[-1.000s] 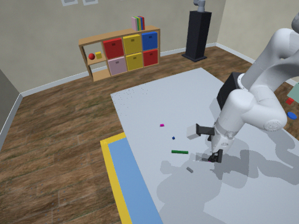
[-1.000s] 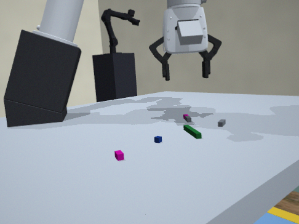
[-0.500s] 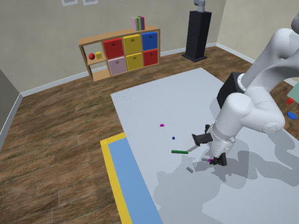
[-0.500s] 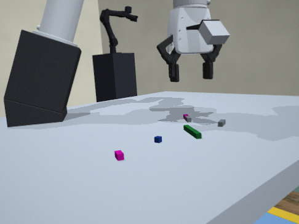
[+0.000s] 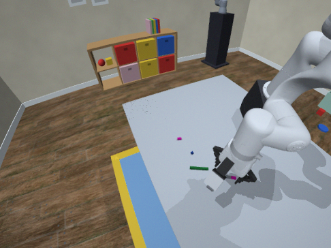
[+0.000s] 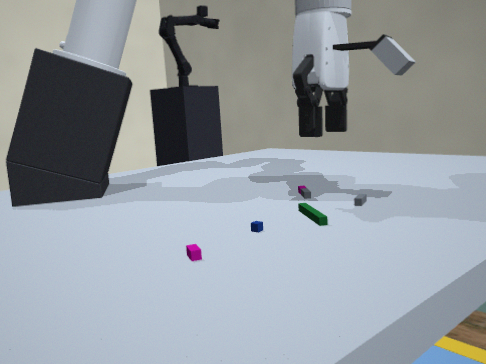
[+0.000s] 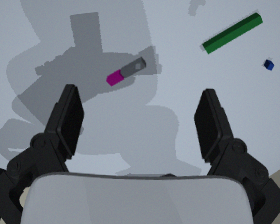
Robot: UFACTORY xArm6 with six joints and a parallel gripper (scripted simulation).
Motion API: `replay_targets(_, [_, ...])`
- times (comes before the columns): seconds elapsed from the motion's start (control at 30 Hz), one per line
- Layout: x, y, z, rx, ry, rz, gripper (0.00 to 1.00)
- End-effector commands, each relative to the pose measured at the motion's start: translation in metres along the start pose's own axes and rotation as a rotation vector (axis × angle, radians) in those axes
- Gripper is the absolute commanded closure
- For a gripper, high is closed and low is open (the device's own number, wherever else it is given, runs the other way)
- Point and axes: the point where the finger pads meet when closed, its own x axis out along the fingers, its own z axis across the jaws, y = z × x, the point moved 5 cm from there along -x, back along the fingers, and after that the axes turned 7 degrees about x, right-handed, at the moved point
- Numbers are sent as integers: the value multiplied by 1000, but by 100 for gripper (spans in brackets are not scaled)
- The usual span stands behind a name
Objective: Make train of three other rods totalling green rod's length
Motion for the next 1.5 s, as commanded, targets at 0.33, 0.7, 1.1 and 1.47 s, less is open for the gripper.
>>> replay_targets(0.33, [4, 20, 2, -556, 15, 25, 0])
replay_targets(0.7, [7, 35, 4, -999, 8, 27, 0])
replay_targets(1.1, [11, 49, 7, -1434, 1, 26, 0])
replay_targets(1.47, [13, 57, 9, -1661, -4, 25, 0])
